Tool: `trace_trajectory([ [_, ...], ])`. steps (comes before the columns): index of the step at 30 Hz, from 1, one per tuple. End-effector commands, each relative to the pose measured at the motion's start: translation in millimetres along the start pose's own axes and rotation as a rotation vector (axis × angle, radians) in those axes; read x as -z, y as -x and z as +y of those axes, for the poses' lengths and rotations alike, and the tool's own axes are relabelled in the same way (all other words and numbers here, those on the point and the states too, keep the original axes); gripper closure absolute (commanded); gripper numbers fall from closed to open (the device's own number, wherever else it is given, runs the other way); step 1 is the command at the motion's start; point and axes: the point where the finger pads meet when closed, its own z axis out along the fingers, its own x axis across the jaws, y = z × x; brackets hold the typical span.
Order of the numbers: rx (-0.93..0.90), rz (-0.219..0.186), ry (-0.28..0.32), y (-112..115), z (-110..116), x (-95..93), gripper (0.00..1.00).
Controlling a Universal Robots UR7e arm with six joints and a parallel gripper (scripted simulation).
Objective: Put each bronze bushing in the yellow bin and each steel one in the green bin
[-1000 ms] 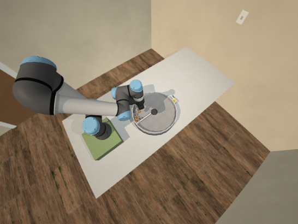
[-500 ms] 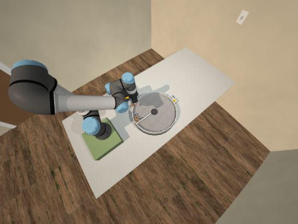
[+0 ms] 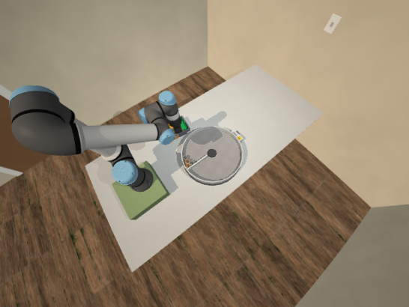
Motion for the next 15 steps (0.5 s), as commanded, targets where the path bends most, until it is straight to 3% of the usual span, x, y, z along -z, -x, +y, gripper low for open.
trace_trajectory([
  [1, -0.001, -0.002, 0.001, -33.9, -9.7, 0.3, 1.0],
  [3, -0.001, -0.002, 0.001, -52.4, -15.8, 0.2, 1.0],
  [9, -0.001, -0.002, 0.001, -53.1, -16.0, 0.2, 1.0],
  [14, -0.001, -0.002, 0.001, -101.0, -31.8, 0.2, 1.0],
  [15, -0.001, -0.002, 0.001, -101.0, -31.8, 0.2, 1.0],
])
